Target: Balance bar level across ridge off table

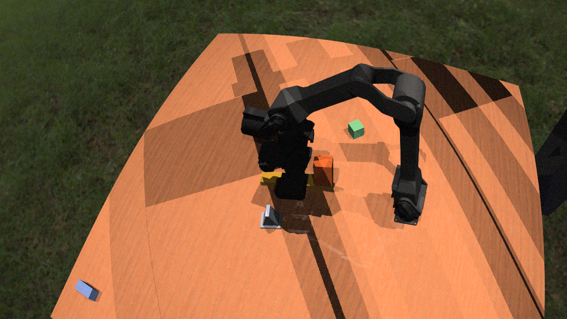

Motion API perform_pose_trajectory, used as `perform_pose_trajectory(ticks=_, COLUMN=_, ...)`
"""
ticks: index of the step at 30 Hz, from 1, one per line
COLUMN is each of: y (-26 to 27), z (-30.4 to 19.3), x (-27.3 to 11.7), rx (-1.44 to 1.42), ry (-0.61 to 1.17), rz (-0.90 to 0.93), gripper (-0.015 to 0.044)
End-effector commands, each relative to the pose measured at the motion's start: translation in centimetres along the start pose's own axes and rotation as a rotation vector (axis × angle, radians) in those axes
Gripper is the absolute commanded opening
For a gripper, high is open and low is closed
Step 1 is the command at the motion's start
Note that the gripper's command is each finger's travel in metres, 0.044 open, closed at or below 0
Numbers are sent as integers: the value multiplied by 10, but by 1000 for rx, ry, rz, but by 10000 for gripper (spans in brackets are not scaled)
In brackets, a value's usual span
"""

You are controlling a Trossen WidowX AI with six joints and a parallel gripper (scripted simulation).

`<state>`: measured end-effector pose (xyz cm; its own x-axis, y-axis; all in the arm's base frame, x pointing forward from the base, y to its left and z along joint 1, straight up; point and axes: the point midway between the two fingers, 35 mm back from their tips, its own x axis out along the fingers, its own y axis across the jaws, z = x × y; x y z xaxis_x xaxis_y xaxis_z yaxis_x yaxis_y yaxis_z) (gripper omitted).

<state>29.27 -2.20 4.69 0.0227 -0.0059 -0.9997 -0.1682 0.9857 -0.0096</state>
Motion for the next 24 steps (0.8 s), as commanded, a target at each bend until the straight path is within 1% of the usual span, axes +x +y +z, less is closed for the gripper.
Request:
perform_pose_trajectory(ticks=1, y=0, z=0, x=0, rx=0, ry=0, rz=0, gripper=65)
perform_pose_trajectory(ticks=3, y=0, z=1, x=-4, rx=0, ry=0, rz=0, gripper=12)
perform_pose_trajectory(ticks=4, y=0, z=1, x=-6, rx=0, ry=0, rz=0, gripper=0)
perform_pose_trajectory(ticks=24, y=-1, z=5, x=-57, rx=-1, ry=-1, rz=2, gripper=0)
